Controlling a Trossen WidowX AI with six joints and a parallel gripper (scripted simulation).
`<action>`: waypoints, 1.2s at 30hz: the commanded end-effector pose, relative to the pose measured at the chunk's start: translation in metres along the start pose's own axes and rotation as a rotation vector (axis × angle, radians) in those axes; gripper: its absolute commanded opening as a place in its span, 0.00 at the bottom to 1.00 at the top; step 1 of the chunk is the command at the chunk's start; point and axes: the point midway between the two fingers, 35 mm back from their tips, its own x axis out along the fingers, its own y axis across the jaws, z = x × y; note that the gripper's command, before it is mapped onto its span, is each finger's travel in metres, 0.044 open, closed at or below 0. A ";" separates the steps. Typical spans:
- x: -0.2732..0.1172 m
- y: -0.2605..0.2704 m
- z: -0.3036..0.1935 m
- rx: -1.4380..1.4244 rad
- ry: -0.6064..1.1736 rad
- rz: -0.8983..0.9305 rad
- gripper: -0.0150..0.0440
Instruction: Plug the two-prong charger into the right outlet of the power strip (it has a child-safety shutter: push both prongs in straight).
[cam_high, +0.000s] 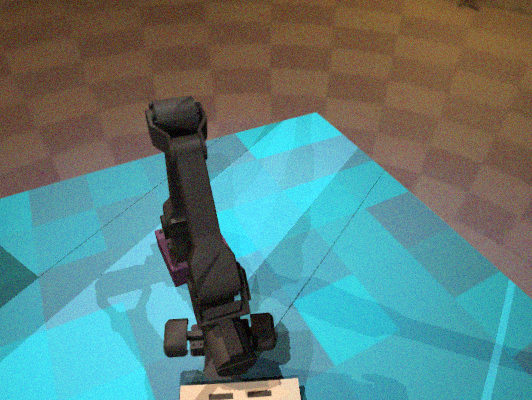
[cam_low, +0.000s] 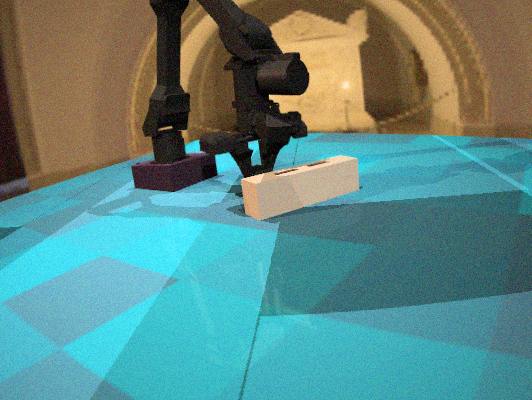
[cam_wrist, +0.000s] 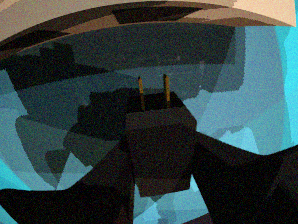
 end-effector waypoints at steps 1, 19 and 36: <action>0.001 -0.001 0.006 0.003 0.007 0.000 0.25; 0.002 -0.002 0.020 0.018 0.006 0.000 0.25; 0.002 -0.002 0.022 0.018 0.006 0.000 0.25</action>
